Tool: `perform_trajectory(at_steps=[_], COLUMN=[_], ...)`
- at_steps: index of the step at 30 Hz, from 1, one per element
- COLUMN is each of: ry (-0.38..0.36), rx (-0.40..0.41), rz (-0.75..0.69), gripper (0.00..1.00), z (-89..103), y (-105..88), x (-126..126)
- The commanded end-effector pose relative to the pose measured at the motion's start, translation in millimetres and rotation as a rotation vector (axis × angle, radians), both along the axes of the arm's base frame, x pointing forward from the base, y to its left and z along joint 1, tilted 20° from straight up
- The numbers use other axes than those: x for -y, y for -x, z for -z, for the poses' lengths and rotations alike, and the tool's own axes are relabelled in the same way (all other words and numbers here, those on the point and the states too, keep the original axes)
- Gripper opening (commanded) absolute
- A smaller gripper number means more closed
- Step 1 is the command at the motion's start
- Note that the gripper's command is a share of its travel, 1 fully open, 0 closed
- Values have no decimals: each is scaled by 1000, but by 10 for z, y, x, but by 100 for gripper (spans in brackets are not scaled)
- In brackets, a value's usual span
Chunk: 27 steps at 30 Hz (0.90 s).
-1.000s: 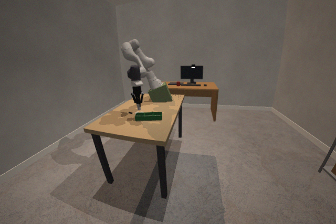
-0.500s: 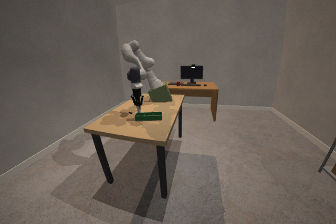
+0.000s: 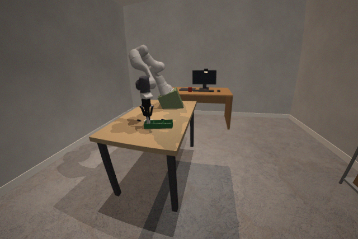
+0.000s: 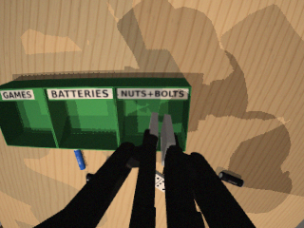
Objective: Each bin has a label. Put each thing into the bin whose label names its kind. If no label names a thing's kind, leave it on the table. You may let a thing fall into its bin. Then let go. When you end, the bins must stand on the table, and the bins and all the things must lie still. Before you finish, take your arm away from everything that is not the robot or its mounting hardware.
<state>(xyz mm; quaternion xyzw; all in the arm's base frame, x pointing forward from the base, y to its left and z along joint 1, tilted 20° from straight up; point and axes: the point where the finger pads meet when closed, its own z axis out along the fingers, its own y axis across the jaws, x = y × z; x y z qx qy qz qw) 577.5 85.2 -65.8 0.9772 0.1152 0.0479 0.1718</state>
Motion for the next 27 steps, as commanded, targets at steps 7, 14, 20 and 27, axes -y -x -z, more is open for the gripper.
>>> perform_trajectory(at_steps=[7, 14, 20, 27], ry=[-7, -7, -7, -7], rx=[12, 12, 12, 12], rz=[5, 5, 5, 5], gripper=[5, 5, 5, 5], z=[120, 120, 120, 120], y=[-46, -46, -46, -46], x=[12, 12, 12, 12])
